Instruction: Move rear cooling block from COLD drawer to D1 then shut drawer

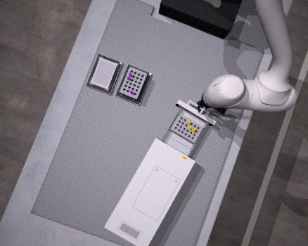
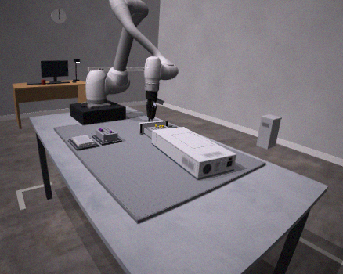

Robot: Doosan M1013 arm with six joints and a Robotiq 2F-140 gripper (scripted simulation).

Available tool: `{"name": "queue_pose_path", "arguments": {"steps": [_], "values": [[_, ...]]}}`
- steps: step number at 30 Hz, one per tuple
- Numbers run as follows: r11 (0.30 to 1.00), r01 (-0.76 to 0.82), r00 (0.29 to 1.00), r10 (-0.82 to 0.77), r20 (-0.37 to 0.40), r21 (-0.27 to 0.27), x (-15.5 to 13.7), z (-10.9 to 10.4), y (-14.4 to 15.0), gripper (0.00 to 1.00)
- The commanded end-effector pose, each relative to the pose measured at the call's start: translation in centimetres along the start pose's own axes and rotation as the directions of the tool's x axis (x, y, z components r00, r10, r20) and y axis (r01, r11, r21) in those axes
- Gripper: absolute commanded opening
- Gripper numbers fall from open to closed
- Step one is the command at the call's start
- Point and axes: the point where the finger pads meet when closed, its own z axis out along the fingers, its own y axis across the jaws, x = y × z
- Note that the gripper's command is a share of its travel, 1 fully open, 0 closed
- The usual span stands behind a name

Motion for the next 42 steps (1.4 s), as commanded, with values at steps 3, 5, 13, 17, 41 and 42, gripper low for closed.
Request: {"name": "queue_pose_path", "arguments": {"steps": [3,5,13,17,41,42], "values": [[1.0,0.001,1.0,-0.001,0.001,0.001,-0.1,0.0,1.1,0.1],[1.0,0.001,1.0,-0.001,0.001,0.001,-0.1,0.0,1.4,0.1],[1.0,-0.001,1.0,0.001,0.001,0.0,-0.1,0.0,2.2,0.1],[1.0,0.0,1.0,0.0,0.001,0.001,-0.1,0.0,2.7,0.1],[1.0,0.0,1.0,0.0,0.001,0.001,-0.1,0.0,5.2,0.1],[1.0,0.0,1.0,0.0,0.001,0.001,-0.1,0.0,5.4,0.1]]}}
